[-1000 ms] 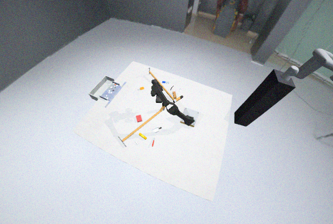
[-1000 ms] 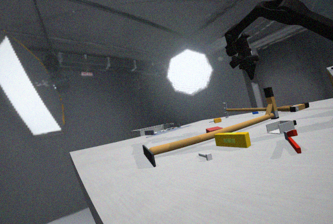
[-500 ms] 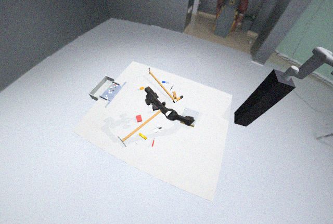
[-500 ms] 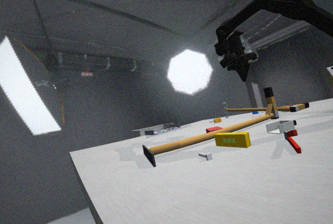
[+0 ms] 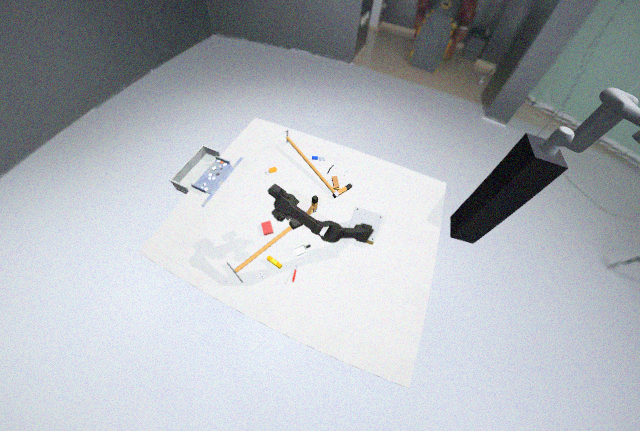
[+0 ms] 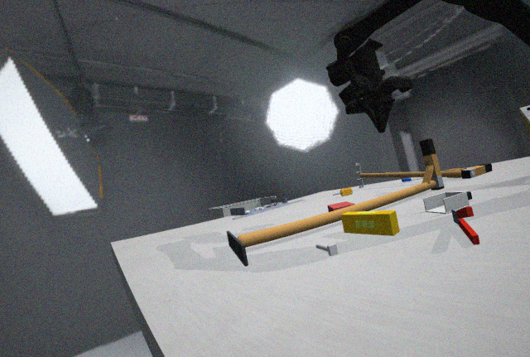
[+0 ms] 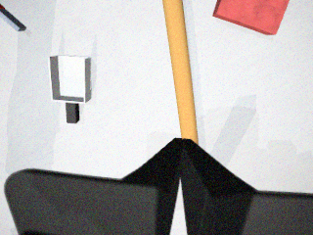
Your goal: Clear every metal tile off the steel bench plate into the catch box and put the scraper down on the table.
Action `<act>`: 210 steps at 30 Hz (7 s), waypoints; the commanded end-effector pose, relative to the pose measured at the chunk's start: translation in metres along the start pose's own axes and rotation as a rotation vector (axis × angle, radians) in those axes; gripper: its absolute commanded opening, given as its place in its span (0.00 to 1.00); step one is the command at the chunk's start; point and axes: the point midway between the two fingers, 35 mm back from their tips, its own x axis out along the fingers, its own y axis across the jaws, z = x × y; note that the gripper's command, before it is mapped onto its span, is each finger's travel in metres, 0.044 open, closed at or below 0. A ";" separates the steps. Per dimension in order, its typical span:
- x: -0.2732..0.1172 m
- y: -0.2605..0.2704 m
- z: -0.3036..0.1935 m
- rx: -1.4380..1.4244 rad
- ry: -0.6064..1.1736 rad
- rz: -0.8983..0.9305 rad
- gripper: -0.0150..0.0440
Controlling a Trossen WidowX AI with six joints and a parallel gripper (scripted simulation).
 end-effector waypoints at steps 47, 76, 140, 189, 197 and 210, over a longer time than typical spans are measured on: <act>0.096 0.039 0.039 -0.185 -0.013 0.059 0.25; 0.161 0.052 0.035 -0.204 -0.004 0.083 0.25; 0.163 -0.007 0.057 -0.206 -0.003 0.081 0.25; 0.168 -0.055 0.061 -0.207 -0.004 0.079 0.25; 0.170 -0.062 0.060 -0.207 -0.004 0.079 0.25; 0.137 -0.060 0.063 -0.204 -0.011 0.077 0.25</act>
